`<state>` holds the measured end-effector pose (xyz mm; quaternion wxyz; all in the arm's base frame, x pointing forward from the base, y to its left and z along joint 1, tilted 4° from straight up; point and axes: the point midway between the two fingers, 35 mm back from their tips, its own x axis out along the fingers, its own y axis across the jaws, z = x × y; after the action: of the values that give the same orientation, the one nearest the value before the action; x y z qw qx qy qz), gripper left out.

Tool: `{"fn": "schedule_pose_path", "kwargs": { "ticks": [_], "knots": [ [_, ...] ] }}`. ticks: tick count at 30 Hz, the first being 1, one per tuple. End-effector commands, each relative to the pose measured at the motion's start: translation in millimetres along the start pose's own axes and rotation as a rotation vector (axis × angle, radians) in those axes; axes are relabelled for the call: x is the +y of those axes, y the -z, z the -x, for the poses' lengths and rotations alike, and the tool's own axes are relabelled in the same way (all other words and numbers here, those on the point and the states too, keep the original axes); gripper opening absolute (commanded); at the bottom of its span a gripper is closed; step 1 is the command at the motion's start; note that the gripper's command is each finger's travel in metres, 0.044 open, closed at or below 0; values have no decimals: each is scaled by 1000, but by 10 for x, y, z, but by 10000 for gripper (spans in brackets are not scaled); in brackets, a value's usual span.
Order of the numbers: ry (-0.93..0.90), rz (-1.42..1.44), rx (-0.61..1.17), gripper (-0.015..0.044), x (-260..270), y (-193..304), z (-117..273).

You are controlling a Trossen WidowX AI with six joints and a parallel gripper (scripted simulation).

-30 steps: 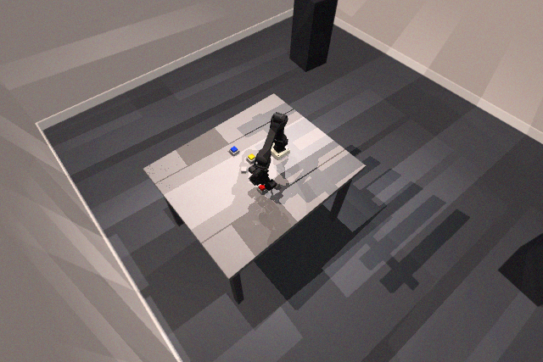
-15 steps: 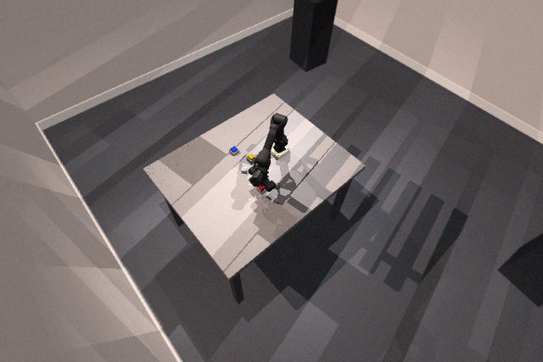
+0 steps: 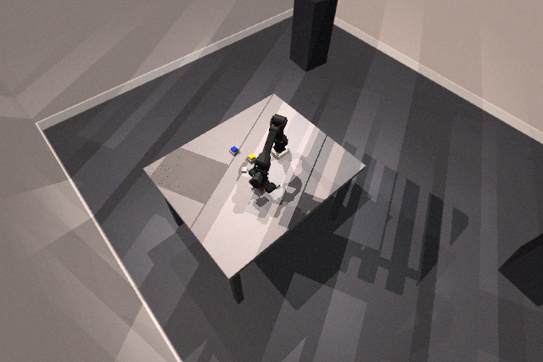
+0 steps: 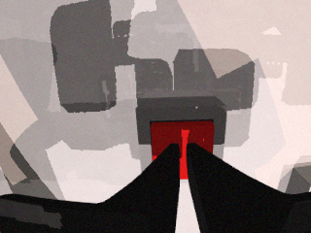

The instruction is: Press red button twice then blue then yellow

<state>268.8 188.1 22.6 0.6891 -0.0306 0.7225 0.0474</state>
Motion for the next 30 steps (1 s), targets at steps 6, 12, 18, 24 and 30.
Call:
{"fn": "schedule_pose_path", "kwargs": {
  "ticks": [6, 12, 18, 24, 30],
  "knots": [
    [0, -4, 8, 20, -2, 18, -24],
    [0, -4, 8, 20, -2, 18, -24],
    [0, -4, 7, 20, -1, 15, 321],
    [0, -4, 6, 20, 6, -5, 706],
    [0, -4, 7, 20, -1, 9, 938]
  ]
}}
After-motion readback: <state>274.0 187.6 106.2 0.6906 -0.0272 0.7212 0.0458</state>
